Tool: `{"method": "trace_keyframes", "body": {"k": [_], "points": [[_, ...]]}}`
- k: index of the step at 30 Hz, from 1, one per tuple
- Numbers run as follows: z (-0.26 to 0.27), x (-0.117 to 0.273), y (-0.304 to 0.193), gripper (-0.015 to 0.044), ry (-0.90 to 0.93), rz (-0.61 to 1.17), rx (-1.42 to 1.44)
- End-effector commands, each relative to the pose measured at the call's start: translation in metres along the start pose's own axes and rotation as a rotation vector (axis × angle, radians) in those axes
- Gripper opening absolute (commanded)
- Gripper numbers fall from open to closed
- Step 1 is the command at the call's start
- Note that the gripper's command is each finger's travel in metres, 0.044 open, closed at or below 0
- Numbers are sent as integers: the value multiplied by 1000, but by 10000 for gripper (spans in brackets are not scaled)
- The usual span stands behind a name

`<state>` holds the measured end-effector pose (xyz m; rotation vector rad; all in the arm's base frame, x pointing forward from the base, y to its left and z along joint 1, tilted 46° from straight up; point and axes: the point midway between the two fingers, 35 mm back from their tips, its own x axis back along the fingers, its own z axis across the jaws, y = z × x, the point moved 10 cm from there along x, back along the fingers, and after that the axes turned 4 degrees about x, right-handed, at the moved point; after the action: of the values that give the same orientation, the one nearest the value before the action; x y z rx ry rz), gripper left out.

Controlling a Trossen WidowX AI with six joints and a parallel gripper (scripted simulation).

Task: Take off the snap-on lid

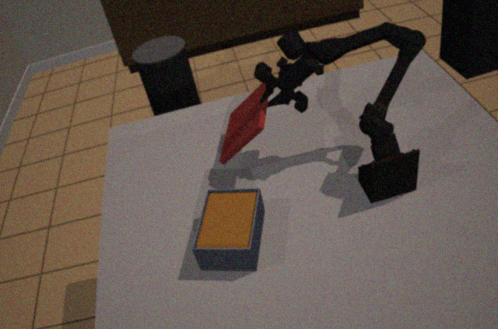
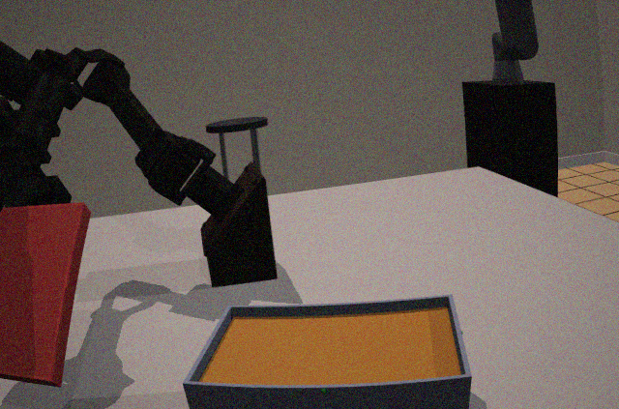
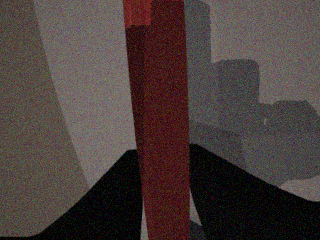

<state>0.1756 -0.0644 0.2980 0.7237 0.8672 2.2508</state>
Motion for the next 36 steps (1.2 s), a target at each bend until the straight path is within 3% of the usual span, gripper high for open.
{"method": "trace_keyframes", "body": {"k": [1, 36], "points": [[-2, -2, 0, 0, 12, 4, -1], [-23, -20, -1, 0, 13, 2, 0]]}}
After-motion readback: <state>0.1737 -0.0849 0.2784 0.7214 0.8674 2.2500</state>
